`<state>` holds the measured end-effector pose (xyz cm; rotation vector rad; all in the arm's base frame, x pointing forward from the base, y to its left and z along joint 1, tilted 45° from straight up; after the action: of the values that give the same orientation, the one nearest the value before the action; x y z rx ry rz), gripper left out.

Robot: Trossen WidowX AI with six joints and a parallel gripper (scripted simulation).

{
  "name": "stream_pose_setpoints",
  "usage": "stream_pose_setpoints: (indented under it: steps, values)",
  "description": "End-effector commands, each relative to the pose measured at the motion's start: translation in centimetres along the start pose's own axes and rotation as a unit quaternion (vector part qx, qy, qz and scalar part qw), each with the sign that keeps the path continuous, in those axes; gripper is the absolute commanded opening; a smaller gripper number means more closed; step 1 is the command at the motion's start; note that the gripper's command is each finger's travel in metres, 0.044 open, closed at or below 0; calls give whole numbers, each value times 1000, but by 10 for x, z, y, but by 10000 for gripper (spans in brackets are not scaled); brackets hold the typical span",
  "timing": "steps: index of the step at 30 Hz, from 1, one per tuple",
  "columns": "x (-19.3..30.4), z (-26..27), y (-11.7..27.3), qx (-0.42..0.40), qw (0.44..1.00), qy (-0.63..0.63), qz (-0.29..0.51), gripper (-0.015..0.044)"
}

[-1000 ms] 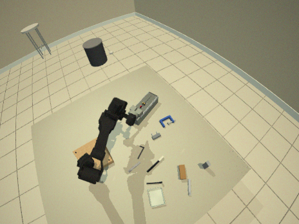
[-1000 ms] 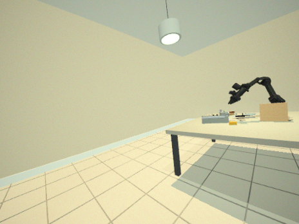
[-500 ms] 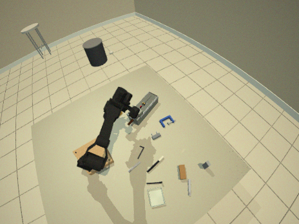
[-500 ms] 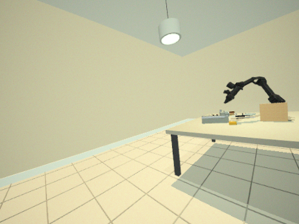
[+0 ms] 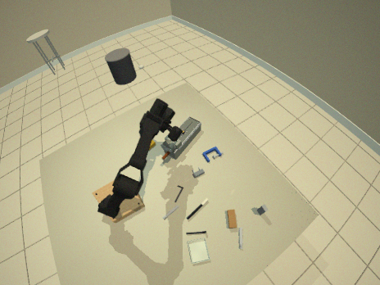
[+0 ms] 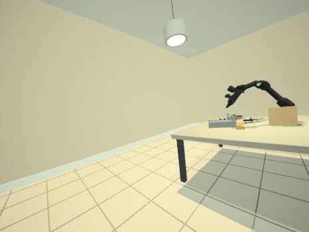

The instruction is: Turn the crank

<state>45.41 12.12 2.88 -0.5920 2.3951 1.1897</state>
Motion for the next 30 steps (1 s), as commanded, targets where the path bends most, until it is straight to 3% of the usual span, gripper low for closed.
stream_pose_setpoints:
  steps: [1,8,30]
  values:
    - [-3,4,-6,8,1000,-7,2,440]
    - [24,0,-52,16,1000,-13,4,440]
    - [18,1,-46,16,1000,-14,4,440]
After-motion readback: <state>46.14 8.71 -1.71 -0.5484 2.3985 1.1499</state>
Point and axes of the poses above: the point midway between the two fingers, 35 mm back from their tips, its own y axis back along the fingers, its own z axis across the jaws, x = y × z, the point moved 4 cm from there along y, back along the fingers, and after that the axes turned 15 degrees about -y, right-handed, at the moved point
